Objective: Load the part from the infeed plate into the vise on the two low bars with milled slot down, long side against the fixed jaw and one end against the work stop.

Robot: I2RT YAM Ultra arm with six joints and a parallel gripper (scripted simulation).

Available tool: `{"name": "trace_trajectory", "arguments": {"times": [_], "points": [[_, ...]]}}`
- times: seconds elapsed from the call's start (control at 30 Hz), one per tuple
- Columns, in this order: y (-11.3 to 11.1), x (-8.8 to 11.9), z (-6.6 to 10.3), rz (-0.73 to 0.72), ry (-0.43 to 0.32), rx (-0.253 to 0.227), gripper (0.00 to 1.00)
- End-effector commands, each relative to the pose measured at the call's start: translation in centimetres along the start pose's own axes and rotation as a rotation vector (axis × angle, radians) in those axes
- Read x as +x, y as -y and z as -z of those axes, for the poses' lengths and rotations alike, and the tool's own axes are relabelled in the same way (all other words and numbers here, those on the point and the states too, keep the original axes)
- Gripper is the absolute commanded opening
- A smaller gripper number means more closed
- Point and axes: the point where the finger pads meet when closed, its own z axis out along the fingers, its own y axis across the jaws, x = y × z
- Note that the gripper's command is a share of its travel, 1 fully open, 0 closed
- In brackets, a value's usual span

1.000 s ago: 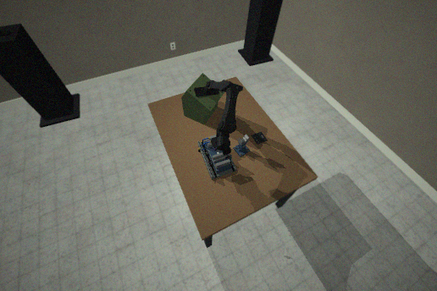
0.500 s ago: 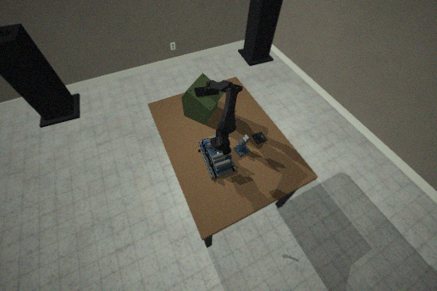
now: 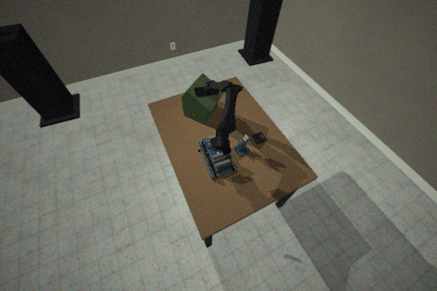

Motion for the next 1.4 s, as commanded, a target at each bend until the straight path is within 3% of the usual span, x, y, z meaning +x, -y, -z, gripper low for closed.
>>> {"name": "trace_trajectory", "arguments": {"times": [0.0, 0.9, 1.37], "points": [[0.76, -1.29, 2.68, 0.003, 0.063, 0.021, 0.0], [0.77, -1.28, 2.65, 0.002, 0.062, 0.02, 0.0], [1.19, -1.82, 1.85, -0.008, 0.076, 0.027, 0.0]]}}
